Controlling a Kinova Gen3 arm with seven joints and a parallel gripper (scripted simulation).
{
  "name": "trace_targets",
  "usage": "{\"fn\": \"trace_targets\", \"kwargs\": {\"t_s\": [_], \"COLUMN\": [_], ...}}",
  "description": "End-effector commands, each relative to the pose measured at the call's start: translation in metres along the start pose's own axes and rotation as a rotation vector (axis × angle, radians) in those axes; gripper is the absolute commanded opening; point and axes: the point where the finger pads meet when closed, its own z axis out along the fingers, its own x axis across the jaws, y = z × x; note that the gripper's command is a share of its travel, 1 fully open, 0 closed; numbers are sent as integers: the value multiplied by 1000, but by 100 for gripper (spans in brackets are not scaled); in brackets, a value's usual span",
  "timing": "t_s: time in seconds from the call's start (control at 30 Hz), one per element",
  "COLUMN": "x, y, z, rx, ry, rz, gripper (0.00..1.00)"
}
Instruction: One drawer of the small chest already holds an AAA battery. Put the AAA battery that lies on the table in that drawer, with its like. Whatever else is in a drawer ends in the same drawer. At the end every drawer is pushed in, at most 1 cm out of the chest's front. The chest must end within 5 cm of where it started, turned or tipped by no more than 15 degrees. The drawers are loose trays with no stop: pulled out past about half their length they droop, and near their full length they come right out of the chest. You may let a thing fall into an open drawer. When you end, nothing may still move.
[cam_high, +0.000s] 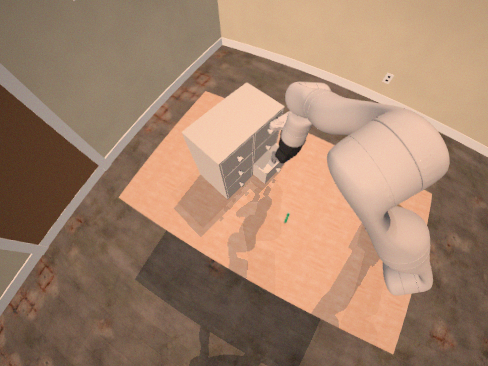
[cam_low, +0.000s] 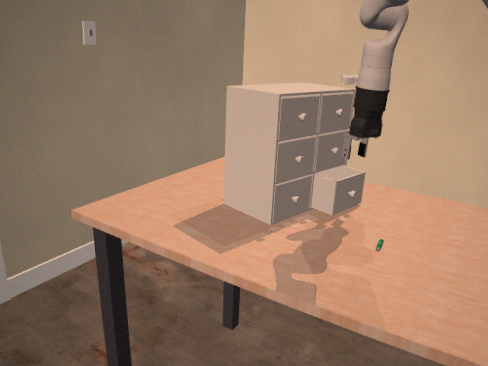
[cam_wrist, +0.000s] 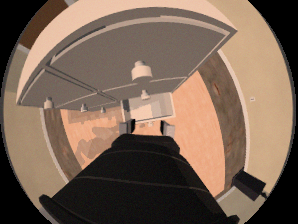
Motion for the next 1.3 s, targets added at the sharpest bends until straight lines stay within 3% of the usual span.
{"fn": "trace_targets", "kwargs": {"t_s": [0.0, 1.27], "x": [0, 1], "y": [0, 5], "z": [-1, -7], "rx": [2, 1], "ry": [1, 5], "rz": [4, 176], "gripper": [100, 100]}}
